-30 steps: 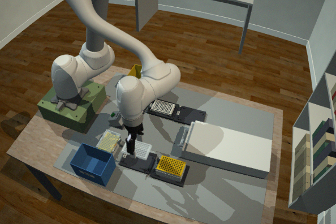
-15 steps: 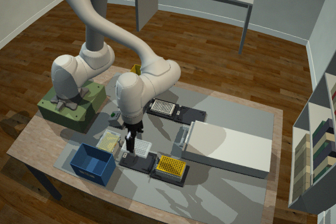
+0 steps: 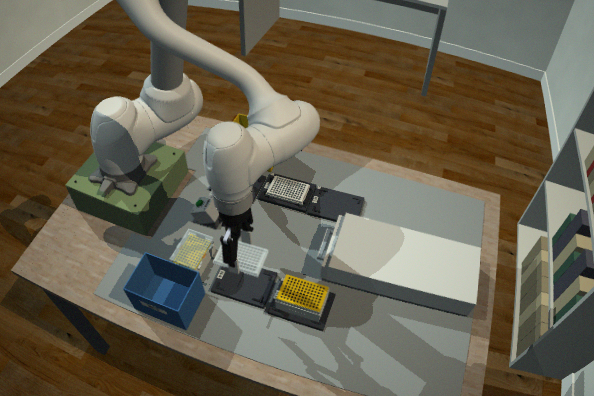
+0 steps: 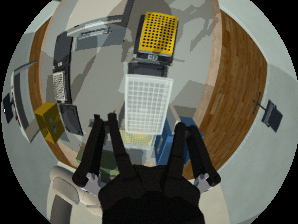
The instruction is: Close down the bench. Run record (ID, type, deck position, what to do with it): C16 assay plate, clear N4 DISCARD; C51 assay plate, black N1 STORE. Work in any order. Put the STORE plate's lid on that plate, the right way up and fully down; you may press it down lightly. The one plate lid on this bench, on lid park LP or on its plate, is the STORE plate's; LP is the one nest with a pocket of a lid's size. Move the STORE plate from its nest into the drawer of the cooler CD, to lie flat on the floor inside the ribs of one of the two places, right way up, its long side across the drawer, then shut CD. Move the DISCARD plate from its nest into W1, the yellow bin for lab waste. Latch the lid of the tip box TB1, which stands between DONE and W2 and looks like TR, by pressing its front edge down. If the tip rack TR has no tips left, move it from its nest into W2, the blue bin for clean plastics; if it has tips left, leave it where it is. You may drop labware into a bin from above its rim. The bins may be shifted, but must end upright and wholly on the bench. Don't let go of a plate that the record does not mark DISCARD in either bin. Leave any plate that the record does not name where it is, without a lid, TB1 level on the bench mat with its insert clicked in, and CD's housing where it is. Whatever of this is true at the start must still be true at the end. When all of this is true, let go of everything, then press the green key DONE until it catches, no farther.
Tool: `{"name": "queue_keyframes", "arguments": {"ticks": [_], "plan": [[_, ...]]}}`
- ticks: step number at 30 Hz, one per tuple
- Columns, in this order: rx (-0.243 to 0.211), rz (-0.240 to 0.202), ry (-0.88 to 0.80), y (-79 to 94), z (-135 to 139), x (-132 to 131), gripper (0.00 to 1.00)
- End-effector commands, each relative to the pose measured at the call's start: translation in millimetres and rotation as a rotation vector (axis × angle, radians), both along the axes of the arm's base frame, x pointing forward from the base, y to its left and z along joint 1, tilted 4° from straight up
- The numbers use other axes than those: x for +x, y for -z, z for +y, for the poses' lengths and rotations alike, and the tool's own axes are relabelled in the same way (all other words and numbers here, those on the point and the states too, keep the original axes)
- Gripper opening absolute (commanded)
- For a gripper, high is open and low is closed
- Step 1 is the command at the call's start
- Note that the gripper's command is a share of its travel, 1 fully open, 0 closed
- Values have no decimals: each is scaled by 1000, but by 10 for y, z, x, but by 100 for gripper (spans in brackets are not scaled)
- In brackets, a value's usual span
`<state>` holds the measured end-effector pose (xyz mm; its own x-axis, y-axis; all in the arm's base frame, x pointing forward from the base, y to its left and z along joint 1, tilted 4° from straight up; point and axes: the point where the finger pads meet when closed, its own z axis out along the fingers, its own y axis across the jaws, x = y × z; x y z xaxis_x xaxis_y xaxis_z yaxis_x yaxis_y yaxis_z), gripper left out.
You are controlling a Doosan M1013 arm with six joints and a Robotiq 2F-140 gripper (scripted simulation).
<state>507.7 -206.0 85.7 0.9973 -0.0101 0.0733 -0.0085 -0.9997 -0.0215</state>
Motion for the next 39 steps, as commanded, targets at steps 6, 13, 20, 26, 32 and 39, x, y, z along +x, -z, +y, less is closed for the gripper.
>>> {"name": "queue_keyframes", "arguments": {"ticks": [6,13,20,26,32,39], "plan": [[0,0,0,-5,0,0,0],[2,0,26,-4,179,-55,0],[2,0,26,-4,357,-109,0],[2,0,26,-4,459,-140,0],[2,0,26,-4,612,-187,0],[2,0,26,-3,765,-234,0]]}}
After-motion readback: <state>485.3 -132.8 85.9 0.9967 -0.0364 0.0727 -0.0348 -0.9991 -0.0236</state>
